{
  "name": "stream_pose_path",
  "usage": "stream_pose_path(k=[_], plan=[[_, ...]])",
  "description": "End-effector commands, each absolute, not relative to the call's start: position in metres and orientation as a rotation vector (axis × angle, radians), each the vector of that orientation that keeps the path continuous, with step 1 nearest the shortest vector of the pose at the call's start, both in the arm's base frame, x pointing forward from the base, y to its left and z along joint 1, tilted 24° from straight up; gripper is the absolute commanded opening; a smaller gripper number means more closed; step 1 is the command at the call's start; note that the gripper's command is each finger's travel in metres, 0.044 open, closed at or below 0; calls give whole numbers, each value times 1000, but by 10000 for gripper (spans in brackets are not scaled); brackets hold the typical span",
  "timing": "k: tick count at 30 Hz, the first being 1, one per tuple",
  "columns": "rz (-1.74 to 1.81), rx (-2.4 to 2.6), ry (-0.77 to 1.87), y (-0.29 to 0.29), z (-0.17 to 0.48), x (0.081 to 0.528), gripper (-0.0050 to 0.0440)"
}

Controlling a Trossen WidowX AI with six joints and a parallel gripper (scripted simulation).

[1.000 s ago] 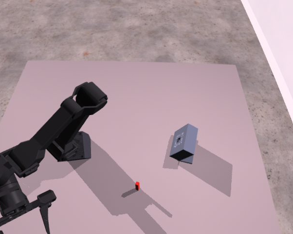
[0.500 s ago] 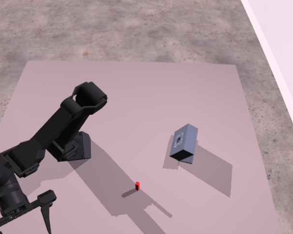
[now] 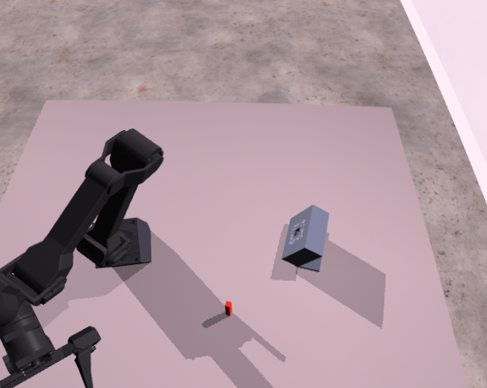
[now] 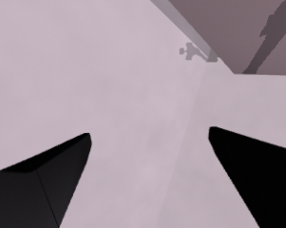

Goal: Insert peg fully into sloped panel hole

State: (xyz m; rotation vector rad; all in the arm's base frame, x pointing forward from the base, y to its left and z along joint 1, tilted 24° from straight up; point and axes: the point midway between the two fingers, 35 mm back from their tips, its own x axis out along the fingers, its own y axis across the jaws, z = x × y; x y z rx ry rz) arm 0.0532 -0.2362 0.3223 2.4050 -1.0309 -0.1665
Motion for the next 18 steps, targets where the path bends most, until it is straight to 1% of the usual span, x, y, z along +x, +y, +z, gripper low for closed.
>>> stream_pose_path(k=[1, 18], plan=[[-189, 2374, -1014, -242, 327, 59, 440], [-299, 2312, -920, -261, 311, 86, 440]])
